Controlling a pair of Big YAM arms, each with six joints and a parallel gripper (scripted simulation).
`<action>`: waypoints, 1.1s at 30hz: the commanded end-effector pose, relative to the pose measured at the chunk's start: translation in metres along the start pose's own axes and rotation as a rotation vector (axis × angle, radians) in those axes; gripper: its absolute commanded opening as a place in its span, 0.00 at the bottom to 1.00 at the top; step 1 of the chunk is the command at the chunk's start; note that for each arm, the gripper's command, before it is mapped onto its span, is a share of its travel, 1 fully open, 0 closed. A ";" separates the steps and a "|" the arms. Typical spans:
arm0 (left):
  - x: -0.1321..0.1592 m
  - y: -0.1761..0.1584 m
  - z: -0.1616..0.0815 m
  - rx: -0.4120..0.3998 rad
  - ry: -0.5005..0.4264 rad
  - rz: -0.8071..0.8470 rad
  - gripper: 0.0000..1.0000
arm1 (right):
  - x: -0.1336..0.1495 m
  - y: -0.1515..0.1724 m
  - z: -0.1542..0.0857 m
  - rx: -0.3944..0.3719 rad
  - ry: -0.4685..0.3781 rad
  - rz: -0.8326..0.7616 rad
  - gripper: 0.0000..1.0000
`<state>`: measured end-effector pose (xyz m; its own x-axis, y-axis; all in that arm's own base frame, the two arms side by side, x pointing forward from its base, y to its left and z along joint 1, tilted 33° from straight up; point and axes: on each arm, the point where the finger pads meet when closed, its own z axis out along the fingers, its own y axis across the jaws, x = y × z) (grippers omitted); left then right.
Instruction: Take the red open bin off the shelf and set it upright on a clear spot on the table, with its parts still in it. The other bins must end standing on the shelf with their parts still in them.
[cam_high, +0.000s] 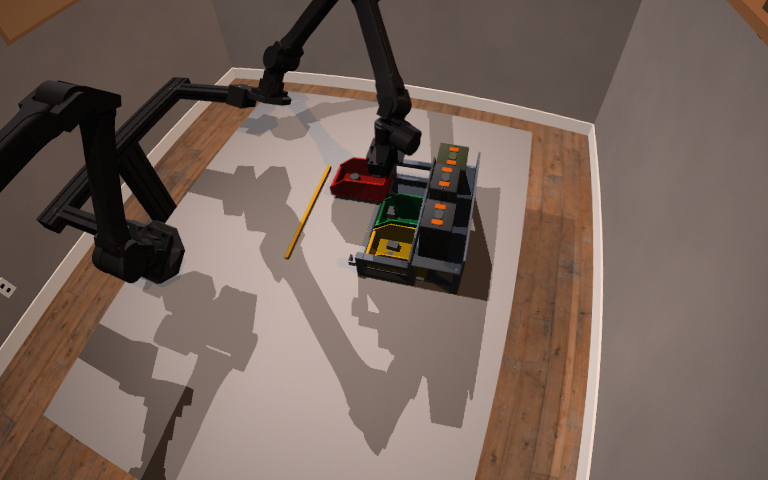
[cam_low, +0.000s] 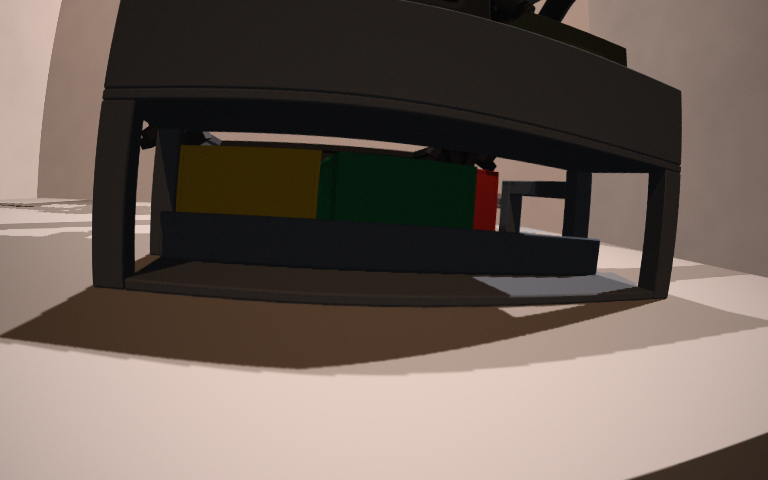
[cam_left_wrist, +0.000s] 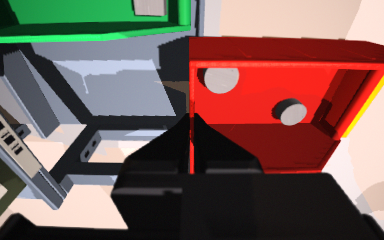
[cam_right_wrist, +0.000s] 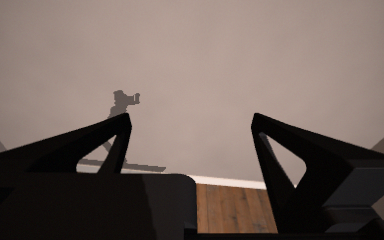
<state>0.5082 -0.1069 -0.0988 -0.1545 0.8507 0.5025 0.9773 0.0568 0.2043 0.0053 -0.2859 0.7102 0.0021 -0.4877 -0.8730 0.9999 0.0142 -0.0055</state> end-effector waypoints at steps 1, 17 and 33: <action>-0.014 0.027 -0.046 -0.079 -0.043 -0.020 0.00 | -0.017 -0.004 -0.009 0.011 -0.048 0.000 1.00; -0.014 0.021 -0.043 -0.072 -0.038 -0.010 0.00 | -0.017 -0.004 -0.009 0.011 -0.048 0.000 1.00; -0.013 0.010 -0.039 -0.059 -0.030 0.004 0.00 | -0.017 -0.004 -0.009 0.011 -0.048 0.000 1.00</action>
<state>0.5082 -0.1068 -0.0988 -0.1546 0.8504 0.5030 0.9772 0.0566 0.2045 0.0053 -0.2859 0.7102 0.0021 -0.4877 -0.8730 0.9999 0.0142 -0.0055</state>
